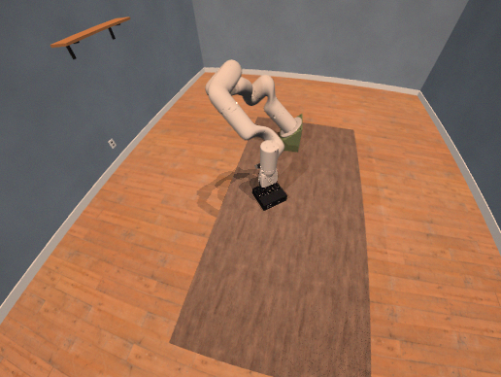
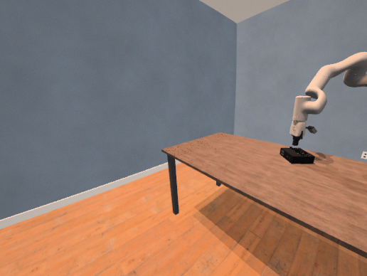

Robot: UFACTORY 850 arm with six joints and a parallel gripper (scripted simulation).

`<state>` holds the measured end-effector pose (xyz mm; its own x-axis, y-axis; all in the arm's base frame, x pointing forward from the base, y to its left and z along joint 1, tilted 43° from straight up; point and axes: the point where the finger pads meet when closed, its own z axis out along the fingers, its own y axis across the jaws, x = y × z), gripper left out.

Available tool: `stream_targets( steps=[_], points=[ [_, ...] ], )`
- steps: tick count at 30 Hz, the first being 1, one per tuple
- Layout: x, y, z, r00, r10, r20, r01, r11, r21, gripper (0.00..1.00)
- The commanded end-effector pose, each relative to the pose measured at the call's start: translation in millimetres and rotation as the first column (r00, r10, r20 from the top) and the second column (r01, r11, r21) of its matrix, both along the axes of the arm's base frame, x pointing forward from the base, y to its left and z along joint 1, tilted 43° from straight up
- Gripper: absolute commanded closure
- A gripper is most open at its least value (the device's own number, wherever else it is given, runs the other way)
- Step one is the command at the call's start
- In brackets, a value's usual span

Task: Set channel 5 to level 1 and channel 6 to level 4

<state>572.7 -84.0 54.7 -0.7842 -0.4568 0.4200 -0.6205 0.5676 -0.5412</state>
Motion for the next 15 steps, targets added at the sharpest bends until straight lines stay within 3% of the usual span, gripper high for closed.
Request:
stream_targets(
  steps=[1,15],
  points=[
    [0.7,0.4,0.5,1.0,0.001,0.001,-0.001,1.0,0.0,1.0],
    [0.8,-1.9,-2.0,1.0,0.001,0.001,-0.001,1.0,0.0,1.0]
  ],
)
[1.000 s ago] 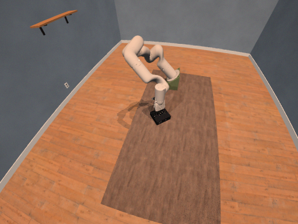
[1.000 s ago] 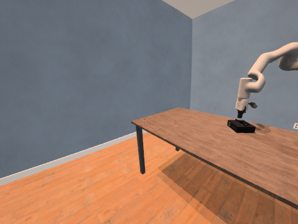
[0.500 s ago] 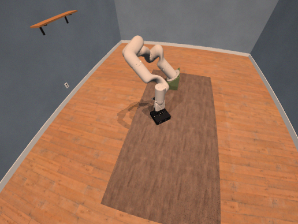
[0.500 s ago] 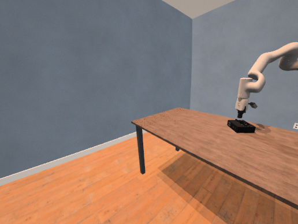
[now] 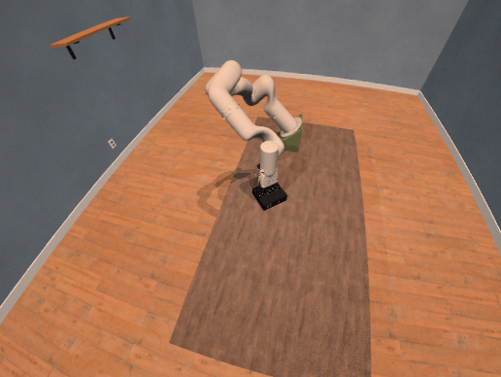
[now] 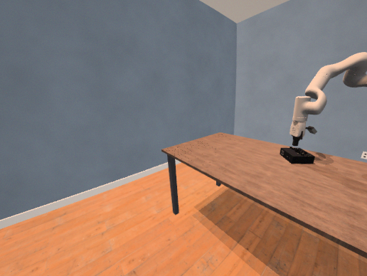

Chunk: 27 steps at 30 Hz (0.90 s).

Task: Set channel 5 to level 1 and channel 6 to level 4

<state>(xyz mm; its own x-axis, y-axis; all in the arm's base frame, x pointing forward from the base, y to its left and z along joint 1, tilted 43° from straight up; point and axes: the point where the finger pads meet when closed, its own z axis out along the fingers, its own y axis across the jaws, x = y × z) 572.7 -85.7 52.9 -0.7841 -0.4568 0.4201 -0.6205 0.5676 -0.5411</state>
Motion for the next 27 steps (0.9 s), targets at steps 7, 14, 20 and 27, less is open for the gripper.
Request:
stream_targets(
  steps=[7,14,20,27],
  points=[
    [1,-2,-2,1.0,0.001,0.001,-0.001,1.0,0.0,1.0],
    [1,-6,-6,1.0,0.001,0.001,-0.001,1.0,0.0,1.0],
    [1,-9,-9,1.0,0.001,0.001,-0.001,1.0,0.0,1.0],
    [1,-11,-11,1.0,0.001,0.001,-0.001,1.0,0.0,1.0]
  ],
)
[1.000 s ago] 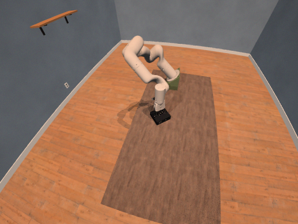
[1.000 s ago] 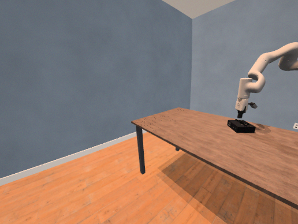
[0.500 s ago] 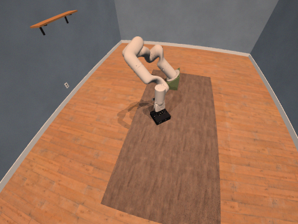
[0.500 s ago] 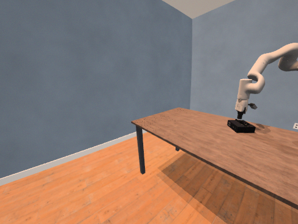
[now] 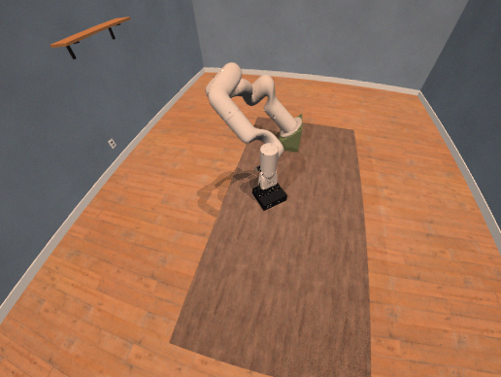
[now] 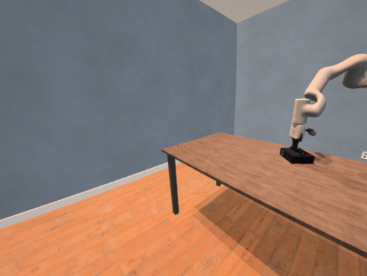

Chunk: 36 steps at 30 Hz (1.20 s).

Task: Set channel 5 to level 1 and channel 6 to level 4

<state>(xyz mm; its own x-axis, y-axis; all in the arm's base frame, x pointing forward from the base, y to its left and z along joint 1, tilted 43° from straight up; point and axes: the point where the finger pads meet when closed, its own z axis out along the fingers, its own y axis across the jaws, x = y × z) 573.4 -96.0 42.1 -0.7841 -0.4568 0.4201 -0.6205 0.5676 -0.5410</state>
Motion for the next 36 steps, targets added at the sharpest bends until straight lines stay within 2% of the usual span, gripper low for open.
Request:
stream_targets(
  steps=[1,36],
  points=[
    [0.7,-0.9,-0.9,1.0,0.001,0.001,-0.001,1.0,0.0,1.0],
    [0.9,-3.9,-4.1,1.0,0.001,0.001,-0.001,1.0,0.0,1.0]
  ],
)
